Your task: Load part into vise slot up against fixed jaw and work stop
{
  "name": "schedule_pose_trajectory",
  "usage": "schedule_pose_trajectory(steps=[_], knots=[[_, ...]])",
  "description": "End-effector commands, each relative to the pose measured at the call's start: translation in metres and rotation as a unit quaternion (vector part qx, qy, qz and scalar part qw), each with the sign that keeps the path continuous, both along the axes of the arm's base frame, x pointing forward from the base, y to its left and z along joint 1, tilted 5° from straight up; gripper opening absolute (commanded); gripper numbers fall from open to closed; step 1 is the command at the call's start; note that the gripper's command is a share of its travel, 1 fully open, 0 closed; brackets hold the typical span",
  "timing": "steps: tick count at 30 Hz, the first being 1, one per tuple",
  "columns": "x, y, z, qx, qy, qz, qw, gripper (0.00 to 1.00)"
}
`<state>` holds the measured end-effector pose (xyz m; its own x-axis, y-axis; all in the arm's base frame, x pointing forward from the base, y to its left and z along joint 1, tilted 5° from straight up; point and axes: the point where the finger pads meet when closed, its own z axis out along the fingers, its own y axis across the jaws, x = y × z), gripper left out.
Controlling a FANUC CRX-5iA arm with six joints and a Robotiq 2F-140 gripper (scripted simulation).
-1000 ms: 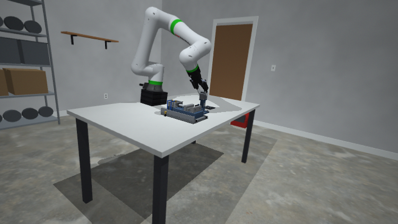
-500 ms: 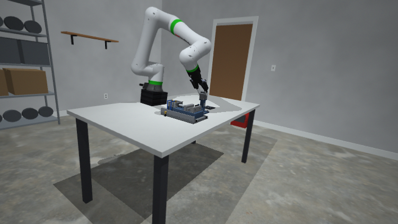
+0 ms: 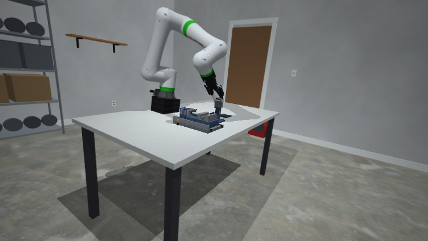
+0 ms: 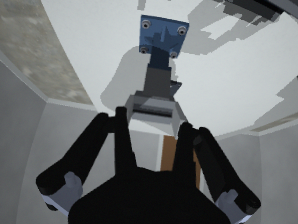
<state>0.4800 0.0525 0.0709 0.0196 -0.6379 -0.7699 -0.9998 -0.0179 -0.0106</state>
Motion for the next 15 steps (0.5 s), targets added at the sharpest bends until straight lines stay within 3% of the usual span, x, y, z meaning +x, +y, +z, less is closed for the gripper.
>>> schedule_pose_trajectory(steps=[1,15], knots=[[0.0001,-0.0002,0.0015,0.000,0.000,0.000,1.000,0.00],[0.0001,-0.0008,0.0084,0.000,0.000,0.000,1.000,0.00]])
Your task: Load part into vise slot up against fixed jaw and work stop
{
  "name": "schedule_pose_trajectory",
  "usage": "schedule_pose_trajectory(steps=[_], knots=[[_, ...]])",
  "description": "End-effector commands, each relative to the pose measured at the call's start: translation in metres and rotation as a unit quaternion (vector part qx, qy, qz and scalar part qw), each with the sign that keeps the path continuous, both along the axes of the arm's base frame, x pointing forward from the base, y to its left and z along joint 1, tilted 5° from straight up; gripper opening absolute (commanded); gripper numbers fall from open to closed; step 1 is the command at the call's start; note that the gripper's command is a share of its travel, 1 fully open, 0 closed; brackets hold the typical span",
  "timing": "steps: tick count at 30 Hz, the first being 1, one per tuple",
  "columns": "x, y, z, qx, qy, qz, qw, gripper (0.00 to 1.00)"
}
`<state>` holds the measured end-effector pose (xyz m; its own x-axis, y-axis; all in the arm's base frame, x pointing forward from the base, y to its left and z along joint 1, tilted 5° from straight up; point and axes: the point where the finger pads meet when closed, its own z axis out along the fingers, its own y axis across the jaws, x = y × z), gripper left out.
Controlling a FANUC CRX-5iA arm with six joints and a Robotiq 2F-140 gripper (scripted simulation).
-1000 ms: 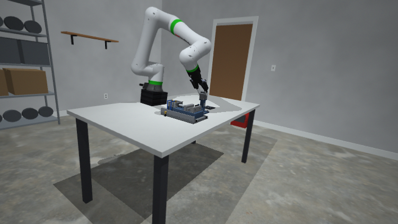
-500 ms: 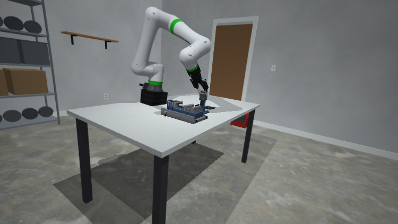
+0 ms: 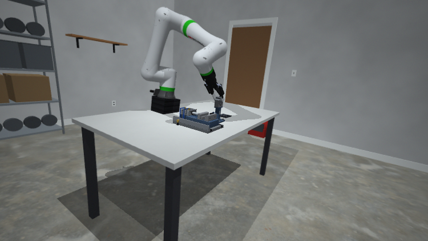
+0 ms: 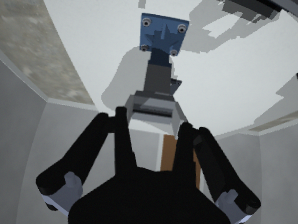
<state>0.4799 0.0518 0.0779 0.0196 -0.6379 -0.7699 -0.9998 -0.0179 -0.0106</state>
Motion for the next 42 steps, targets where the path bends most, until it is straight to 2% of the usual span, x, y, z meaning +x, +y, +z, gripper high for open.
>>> schedule_pose_trajectory(steps=[1,42], knots=[[0.000,0.000,0.002,0.000,0.000,0.000,1.000,0.00],[0.000,-0.002,0.018,0.000,0.000,0.000,1.000,0.00]])
